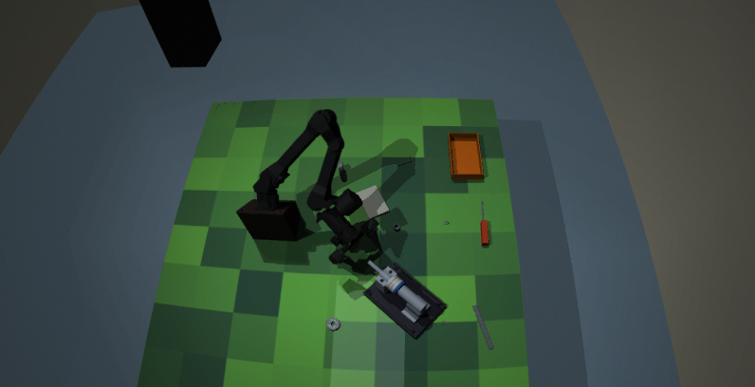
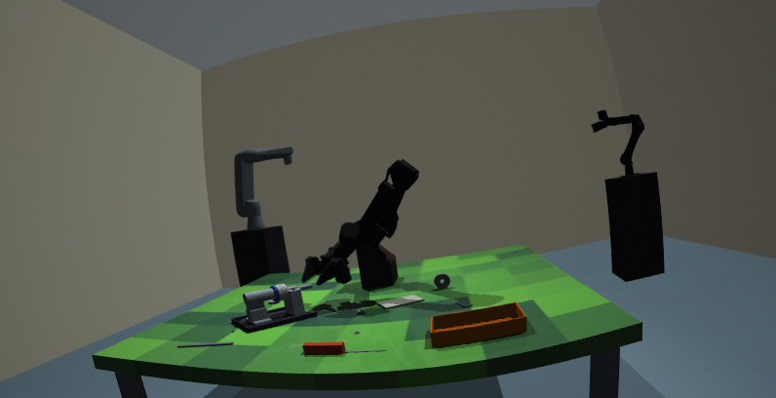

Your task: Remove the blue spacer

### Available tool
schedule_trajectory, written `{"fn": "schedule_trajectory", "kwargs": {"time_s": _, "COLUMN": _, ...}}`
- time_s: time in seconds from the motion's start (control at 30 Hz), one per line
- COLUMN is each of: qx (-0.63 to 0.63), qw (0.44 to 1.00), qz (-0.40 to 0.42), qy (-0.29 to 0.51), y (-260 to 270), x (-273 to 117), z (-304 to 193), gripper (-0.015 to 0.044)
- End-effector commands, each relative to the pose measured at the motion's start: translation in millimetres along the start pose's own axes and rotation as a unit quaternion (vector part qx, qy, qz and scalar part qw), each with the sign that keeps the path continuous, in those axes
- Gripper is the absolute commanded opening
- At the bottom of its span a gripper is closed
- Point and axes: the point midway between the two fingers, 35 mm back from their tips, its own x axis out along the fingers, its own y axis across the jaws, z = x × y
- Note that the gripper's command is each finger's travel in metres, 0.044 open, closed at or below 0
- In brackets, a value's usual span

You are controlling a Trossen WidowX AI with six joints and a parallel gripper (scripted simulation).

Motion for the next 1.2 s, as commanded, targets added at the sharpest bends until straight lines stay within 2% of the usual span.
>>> {"fn": "schedule_trajectory", "kwargs": {"time_s": 0.0, "qx": 0.001, "qw": 1.000, "qz": 0.005, "qy": -0.002, "y": 3, "x": 7, "z": 2, "gripper": 0.0440}}
{"fn": "schedule_trajectory", "kwargs": {"time_s": 0.5, "qx": 0.001, "qw": 1.000, "qz": 0.005, "qy": -0.002, "y": 4, "x": 31, "z": 2, "gripper": 0.0440}}
{"fn": "schedule_trajectory", "kwargs": {"time_s": 1.17, "qx": 0.001, "qw": 1.000, "qz": 0.005, "qy": -0.002, "y": 4, "x": 31, "z": 2, "gripper": 0.0440}}
